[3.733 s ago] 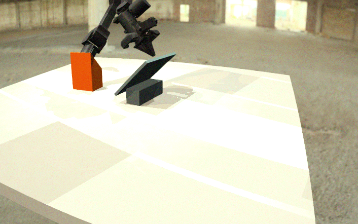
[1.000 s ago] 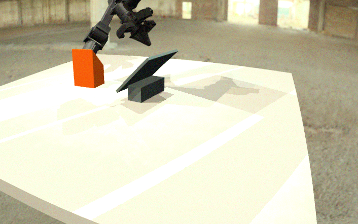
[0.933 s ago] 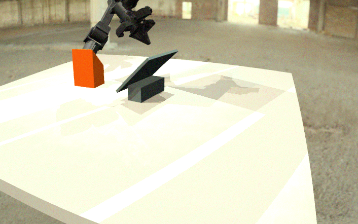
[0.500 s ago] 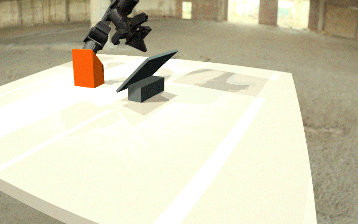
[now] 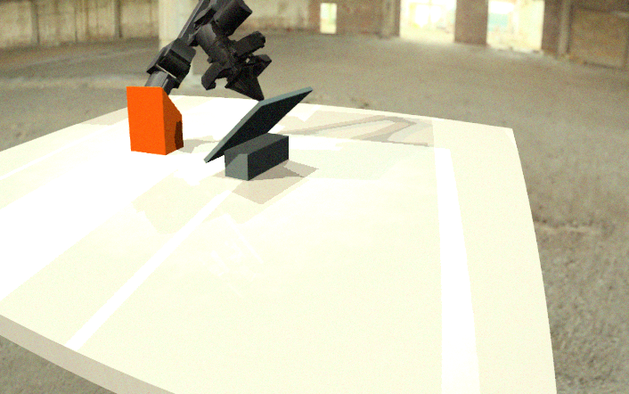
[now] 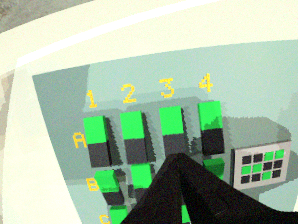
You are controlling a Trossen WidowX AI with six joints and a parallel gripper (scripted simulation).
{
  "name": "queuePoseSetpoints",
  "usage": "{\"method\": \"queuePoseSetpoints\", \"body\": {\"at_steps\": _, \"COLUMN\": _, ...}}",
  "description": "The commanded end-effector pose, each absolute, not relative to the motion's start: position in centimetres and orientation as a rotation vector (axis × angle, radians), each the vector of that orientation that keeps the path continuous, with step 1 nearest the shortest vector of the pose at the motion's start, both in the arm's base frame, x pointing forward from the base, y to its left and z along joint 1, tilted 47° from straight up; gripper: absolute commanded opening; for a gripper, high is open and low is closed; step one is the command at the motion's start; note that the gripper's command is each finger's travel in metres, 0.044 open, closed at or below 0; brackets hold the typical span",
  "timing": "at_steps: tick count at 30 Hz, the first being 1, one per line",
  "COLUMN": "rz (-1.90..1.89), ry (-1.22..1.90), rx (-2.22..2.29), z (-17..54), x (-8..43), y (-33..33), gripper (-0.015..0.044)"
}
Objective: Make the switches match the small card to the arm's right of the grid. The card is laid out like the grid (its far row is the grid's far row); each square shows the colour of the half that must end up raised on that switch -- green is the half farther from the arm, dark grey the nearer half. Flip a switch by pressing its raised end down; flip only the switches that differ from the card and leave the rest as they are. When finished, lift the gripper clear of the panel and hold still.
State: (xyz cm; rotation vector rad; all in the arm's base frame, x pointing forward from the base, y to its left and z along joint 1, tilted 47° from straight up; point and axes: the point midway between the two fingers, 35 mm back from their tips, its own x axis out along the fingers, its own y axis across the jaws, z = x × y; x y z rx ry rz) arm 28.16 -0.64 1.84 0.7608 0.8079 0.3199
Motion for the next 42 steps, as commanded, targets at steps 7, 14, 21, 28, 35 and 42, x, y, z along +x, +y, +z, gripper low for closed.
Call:
{"method": "queuePoseSetpoints", "body": {"at_steps": 7, "rz": 0.318, "ry": 0.812, "rx": 0.764, "z": 1.04, "x": 28.92, "y": 0.1, "gripper": 0.0}}
{"method": "queuePoseSetpoints", "body": {"at_steps": 14, "rz": 0.318, "ry": 0.812, "rx": 0.764, "z": 1.04, "x": 28.92, "y": 0.1, "gripper": 0.0}}
{"method": "queuePoseSetpoints", "body": {"at_steps": 21, "rz": 0.318, "ry": 0.812, "rx": 0.764, "z": 1.04, "x": 28.92, "y": 0.1, "gripper": 0.0}}
{"method": "queuePoseSetpoints", "body": {"at_steps": 28, "rz": 0.318, "ry": 0.812, "rx": 0.764, "z": 1.03, "x": 28.93, "y": 0.1, "gripper": 0.0}}
{"method": "queuePoseSetpoints", "body": {"at_steps": 35, "rz": 0.318, "ry": 0.812, "rx": 0.764, "z": 0.98, "x": 28.99, "y": 0.16, "gripper": 0.0}}
{"method": "queuePoseSetpoints", "body": {"at_steps": 42, "rz": 0.318, "ry": 0.812, "rx": 0.764, "z": 0.93, "x": 29.05, "y": 0.21, "gripper": 0.0}}
